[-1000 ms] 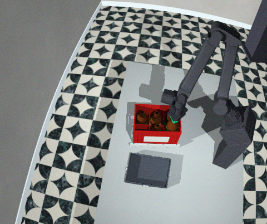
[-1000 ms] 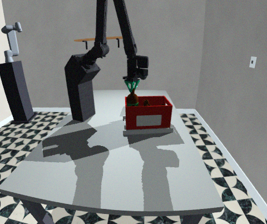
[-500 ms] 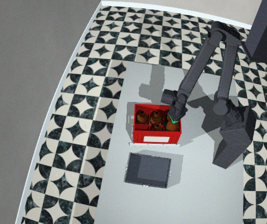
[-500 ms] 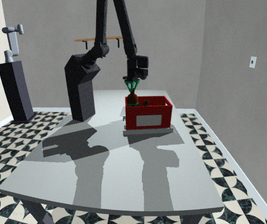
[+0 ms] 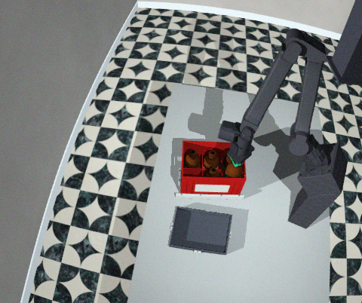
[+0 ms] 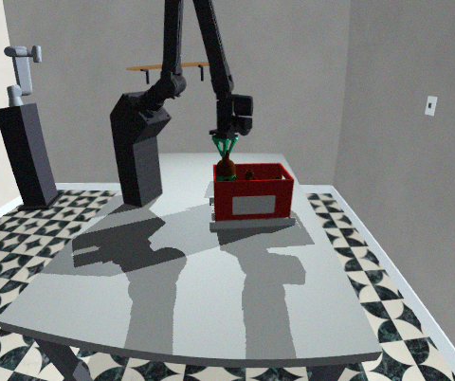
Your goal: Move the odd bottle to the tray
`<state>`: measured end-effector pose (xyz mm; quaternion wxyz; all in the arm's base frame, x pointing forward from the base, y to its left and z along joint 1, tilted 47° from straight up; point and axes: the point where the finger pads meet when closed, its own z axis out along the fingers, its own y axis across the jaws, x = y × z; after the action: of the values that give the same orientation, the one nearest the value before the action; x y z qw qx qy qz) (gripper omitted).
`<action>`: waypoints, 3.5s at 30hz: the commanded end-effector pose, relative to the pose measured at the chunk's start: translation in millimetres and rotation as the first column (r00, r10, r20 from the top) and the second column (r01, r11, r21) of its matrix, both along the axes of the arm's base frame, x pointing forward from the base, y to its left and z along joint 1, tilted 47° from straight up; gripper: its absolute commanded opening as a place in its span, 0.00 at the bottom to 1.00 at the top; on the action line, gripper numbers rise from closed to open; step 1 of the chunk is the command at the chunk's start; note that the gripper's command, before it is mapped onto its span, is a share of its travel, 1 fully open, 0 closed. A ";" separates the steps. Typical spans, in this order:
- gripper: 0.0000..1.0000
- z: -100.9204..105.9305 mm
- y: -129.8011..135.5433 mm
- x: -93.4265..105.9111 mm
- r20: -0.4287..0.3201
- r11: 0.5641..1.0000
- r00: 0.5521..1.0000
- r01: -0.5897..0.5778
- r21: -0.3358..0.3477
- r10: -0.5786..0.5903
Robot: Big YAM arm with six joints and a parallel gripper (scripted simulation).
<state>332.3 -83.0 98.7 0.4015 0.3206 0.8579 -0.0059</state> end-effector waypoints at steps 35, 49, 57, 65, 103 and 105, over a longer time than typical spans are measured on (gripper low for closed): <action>0.00 18.4 7.9 -10.2 0.016 1.000 1.000 -0.001 0.003 0.001; 0.00 37.9 10.9 -14.8 0.034 1.000 0.999 -0.001 0.001 0.001; 0.00 41.4 12.6 -19.6 0.032 1.000 0.999 -0.001 0.001 0.001; 0.00 43.5 13.0 -21.9 0.032 1.000 0.999 -0.001 0.001 0.001; 0.00 44.7 12.9 -21.9 0.033 1.000 0.999 -0.001 0.000 0.001; 0.00 44.7 12.9 -21.9 0.033 1.000 0.999 -0.001 0.000 0.001</action>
<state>304.4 -72.2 124.2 0.4002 0.3206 0.8585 -0.0061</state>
